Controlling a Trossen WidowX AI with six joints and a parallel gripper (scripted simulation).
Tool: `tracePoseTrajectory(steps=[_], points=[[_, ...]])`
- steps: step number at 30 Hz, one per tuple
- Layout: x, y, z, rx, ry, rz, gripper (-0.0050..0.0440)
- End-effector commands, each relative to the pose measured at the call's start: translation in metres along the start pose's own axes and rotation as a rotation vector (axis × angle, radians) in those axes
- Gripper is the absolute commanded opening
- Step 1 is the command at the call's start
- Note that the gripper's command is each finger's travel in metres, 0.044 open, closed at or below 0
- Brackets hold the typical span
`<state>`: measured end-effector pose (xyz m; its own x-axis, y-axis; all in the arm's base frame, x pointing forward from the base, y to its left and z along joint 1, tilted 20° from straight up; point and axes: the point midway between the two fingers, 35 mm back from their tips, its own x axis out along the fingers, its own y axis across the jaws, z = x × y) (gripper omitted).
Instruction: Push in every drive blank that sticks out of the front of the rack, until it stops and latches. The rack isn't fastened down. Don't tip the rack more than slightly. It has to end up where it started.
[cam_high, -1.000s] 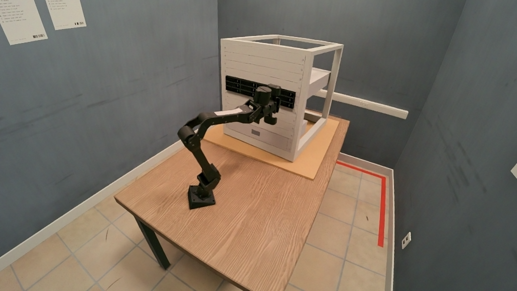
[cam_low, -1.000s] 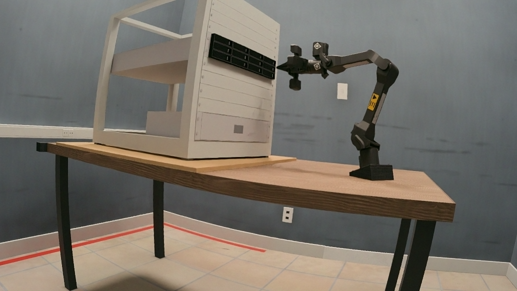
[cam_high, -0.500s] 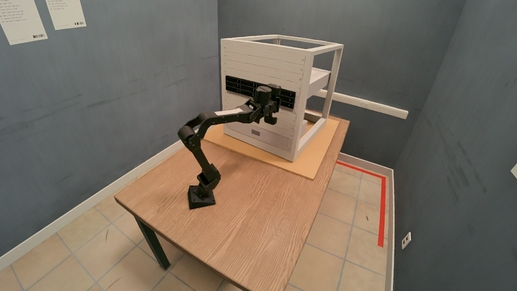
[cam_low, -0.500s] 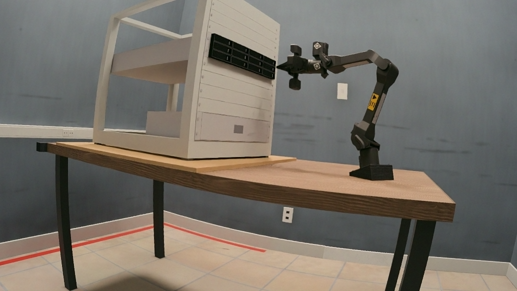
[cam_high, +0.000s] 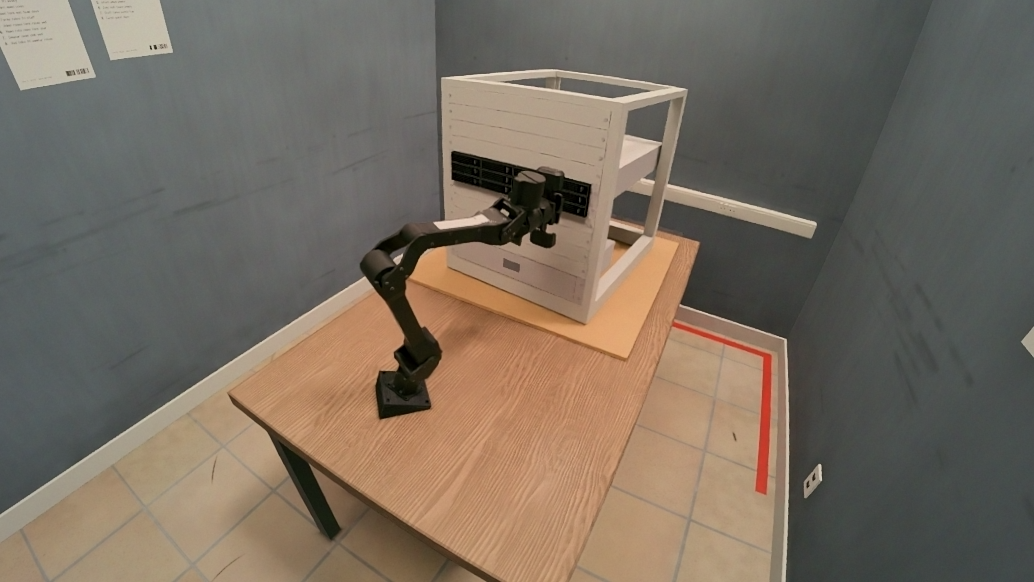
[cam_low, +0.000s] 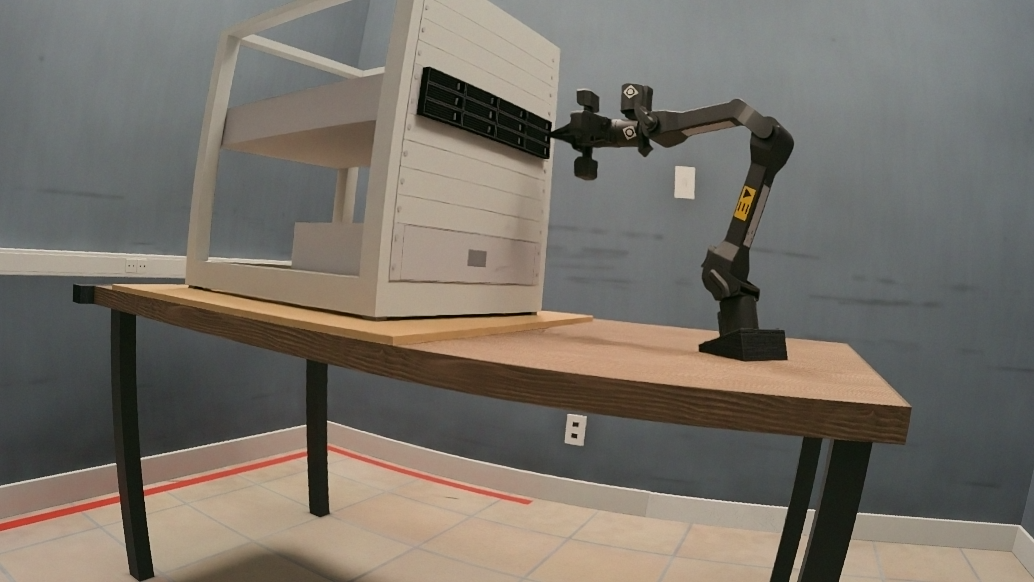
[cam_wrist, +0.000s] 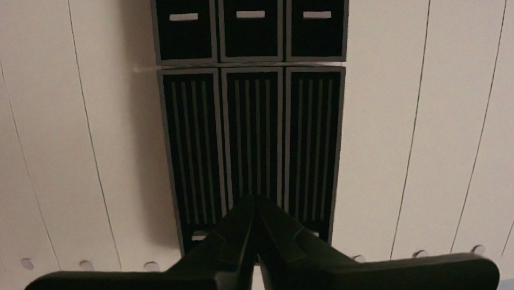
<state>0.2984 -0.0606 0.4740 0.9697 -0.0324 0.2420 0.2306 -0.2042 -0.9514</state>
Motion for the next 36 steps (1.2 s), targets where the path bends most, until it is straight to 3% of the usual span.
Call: tracePoseTrajectory(steps=[1, 36], points=[[-0.0001, -0.0128, -0.0009, -0.011, 0.007, -0.028, -0.0050], [0.0059, -0.0130, -0.0010, -0.011, 0.007, -0.028, -0.0050]])
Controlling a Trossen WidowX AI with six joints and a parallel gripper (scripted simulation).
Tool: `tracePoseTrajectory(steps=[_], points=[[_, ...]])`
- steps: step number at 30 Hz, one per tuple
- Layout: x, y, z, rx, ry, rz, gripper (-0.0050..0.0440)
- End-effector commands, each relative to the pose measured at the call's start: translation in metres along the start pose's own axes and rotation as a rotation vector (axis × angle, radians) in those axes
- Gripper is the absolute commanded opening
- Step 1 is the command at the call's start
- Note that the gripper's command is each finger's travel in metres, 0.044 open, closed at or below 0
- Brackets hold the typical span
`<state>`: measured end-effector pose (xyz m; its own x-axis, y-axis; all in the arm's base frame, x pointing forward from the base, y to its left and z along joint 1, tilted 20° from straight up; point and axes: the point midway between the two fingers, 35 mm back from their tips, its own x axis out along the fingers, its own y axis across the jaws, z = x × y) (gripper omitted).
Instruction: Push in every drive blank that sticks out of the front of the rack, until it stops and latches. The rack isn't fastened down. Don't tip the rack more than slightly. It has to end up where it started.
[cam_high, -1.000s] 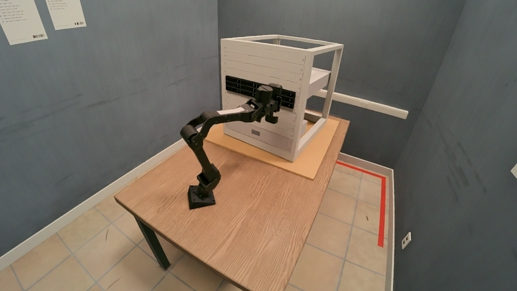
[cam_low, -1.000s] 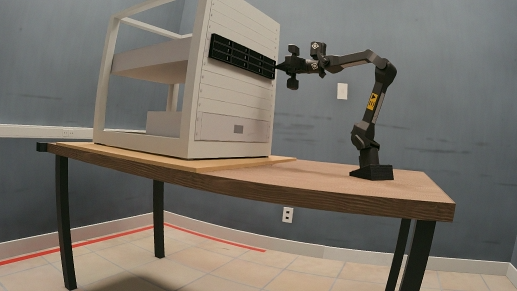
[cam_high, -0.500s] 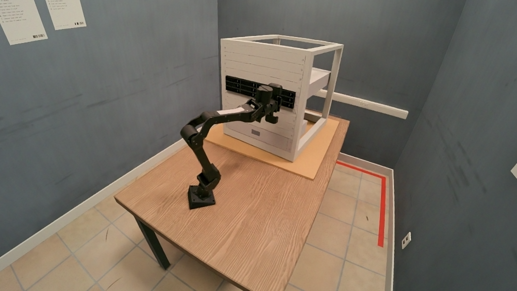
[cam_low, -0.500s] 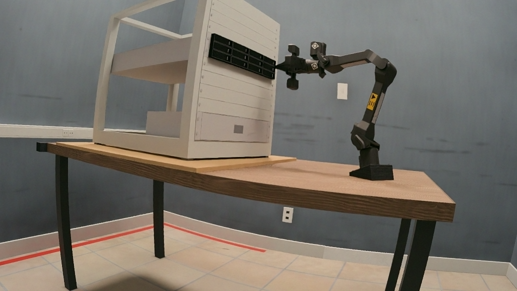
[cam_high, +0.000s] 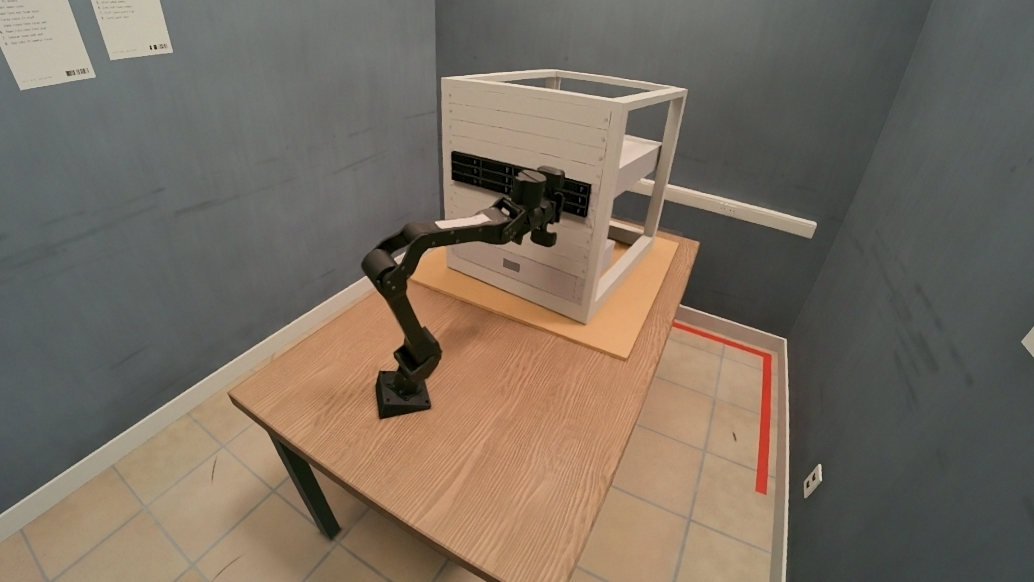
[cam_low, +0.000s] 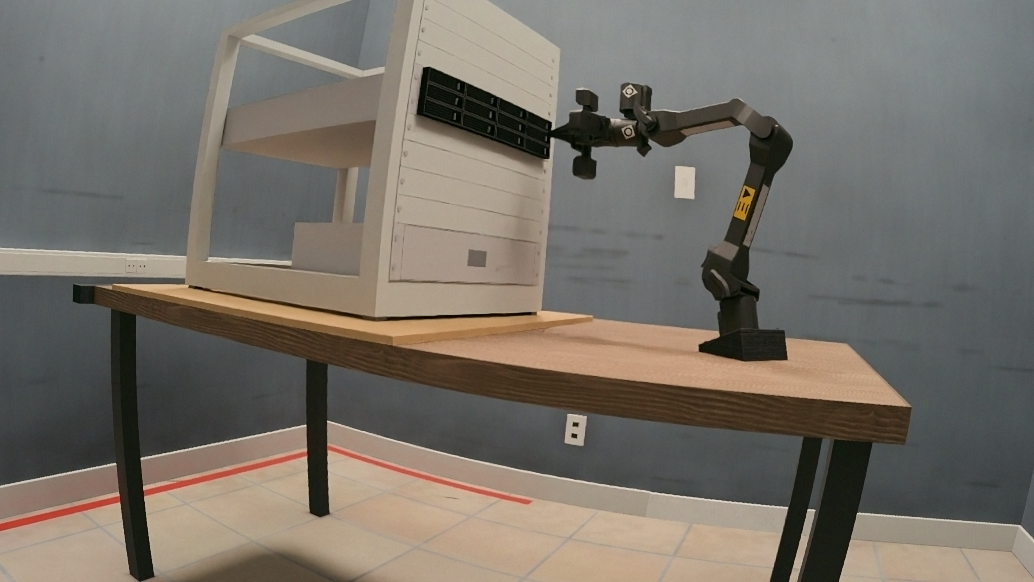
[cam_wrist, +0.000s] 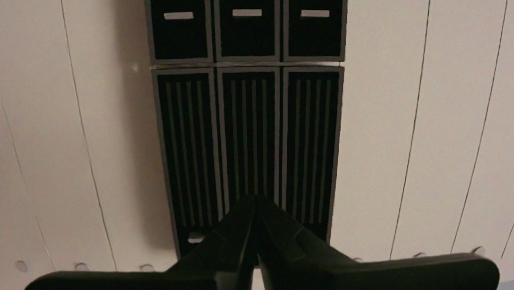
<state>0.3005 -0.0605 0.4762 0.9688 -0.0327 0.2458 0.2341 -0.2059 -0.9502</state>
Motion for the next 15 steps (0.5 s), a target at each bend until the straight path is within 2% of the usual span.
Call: tracePoseTrajectory(steps=[1, 15], points=[[0.0053, -0.0114, -0.0010, -0.009, 0.005, -0.024, -0.0050], [0.0074, -0.0115, -0.0010, -0.009, 0.005, -0.024, -0.0050]])
